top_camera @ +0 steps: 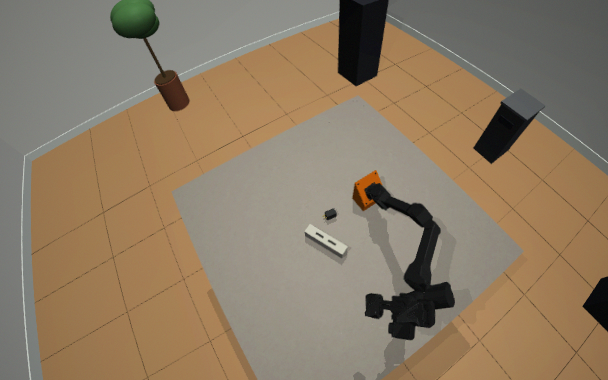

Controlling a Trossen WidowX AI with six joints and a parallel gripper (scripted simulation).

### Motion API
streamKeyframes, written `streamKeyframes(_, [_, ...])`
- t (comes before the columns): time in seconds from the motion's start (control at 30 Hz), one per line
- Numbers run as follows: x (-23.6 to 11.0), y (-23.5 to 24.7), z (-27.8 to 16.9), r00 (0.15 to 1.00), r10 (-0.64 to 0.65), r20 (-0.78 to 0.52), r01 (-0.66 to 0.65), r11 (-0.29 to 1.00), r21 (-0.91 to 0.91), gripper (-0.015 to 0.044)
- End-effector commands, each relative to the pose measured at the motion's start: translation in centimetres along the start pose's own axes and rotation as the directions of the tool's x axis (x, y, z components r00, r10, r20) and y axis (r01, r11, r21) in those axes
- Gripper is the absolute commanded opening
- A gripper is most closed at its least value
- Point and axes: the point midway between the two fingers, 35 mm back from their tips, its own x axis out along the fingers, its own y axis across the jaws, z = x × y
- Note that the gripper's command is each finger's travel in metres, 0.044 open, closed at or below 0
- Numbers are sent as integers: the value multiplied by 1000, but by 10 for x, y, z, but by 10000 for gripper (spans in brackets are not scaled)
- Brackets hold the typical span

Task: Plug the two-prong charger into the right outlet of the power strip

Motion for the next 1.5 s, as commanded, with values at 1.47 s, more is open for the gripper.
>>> streamKeyframes(1.47, [-3,413,-146,501,863,-60,-858,486,-166,440])
